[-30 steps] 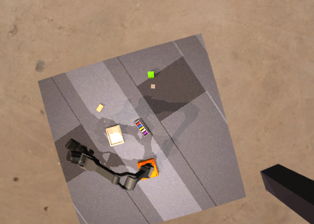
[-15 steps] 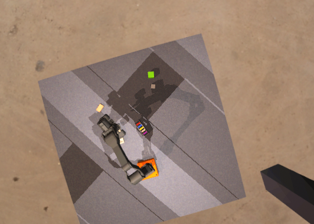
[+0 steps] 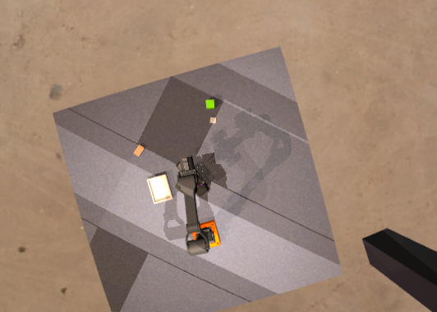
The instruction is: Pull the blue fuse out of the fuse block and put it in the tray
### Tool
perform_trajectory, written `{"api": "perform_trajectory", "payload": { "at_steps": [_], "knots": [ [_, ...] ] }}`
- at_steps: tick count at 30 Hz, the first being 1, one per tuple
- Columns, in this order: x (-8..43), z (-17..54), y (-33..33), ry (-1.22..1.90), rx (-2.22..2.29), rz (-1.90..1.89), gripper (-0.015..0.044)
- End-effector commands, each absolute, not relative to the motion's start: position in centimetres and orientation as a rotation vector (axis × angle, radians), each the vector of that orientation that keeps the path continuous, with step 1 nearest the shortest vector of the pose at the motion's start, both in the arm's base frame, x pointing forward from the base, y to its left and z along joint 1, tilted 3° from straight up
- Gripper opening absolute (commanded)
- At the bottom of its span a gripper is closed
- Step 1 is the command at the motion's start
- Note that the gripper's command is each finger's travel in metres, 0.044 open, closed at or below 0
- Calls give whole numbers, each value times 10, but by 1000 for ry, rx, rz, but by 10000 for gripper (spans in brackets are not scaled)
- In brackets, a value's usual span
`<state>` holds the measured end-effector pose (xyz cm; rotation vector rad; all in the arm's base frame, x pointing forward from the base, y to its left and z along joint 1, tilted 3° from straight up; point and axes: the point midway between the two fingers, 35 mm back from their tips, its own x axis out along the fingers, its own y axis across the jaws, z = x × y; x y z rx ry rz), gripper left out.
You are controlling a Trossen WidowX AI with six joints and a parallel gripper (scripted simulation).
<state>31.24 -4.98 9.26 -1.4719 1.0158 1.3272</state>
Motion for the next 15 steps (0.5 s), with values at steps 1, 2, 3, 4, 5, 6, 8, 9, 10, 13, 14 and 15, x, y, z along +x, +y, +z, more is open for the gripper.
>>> {"api": "perform_trajectory", "payload": {
  "at_steps": [1,2,3,4,5,6,8,9,10,13,14,15],
  "knots": [
    [308,91,-50,1011,-1468,1346,74],
    [308,91,-50,1011,-1468,1346,74],
    [308,90,-50,1011,-1468,1346,74],
    [308,89,-50,1011,-1468,1346,74],
    [308,88,-50,1011,-1468,1346,74],
    [308,87,-49,1011,-1468,1346,74],
    [308,85,-49,1011,-1468,1346,74],
    [309,84,-49,1011,-1468,1346,74],
    [309,83,-49,1011,-1468,1346,74],
    [309,80,-49,1011,-1468,1346,74],
    [309,79,-49,1011,-1468,1346,74],
    [309,78,-49,1011,-1468,1346,74]
  ]
}}
